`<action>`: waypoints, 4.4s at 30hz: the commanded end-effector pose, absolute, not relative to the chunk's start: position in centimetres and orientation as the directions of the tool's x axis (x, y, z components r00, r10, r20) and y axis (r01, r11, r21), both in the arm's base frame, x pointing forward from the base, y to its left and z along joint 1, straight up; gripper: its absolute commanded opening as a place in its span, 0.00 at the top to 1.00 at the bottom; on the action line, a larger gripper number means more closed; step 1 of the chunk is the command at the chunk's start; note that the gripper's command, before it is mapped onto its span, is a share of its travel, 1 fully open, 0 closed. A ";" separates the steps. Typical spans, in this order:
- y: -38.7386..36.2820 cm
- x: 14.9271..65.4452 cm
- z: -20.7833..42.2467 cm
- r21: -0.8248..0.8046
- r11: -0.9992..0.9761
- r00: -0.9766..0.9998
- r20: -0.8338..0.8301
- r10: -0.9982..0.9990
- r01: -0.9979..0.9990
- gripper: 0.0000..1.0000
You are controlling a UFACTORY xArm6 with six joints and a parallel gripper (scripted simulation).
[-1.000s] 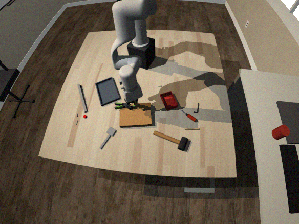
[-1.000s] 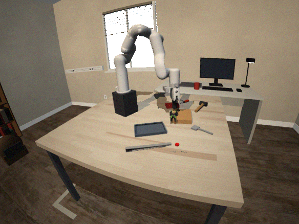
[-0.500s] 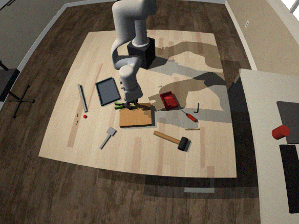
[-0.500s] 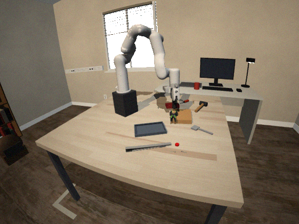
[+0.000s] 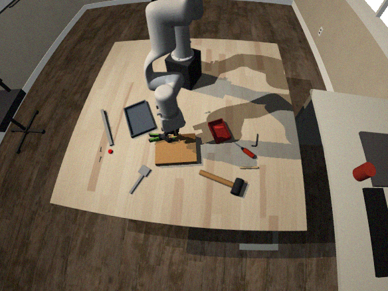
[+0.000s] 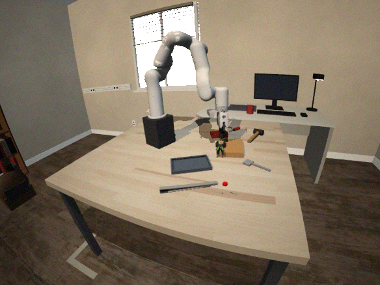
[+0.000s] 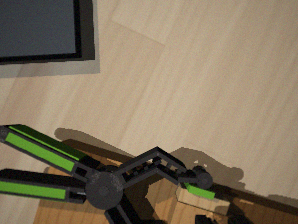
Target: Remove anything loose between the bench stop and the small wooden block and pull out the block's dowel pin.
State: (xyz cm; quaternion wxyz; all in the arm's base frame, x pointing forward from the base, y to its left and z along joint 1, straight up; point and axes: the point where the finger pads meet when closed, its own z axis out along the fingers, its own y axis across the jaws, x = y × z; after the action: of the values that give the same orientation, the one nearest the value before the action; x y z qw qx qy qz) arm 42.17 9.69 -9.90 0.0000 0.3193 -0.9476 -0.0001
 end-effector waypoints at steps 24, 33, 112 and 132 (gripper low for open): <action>9.7 42.3 -9.8 -0.001 0.824 -0.824 -0.004 -0.567 -0.567 1.00; 9.7 42.3 -9.8 -0.001 0.831 -0.831 -0.004 -0.556 -0.556 1.00; 9.7 42.3 -9.8 -0.001 0.850 -0.850 -0.004 -0.527 -0.527 1.00; 9.7 42.3 -9.7 -0.001 0.872 -0.872 -0.004 -0.490 -0.490 1.00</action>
State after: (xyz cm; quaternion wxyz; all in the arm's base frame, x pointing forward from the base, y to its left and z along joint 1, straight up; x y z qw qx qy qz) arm 42.17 9.69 -9.82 0.0000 0.2614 -0.9652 -0.0002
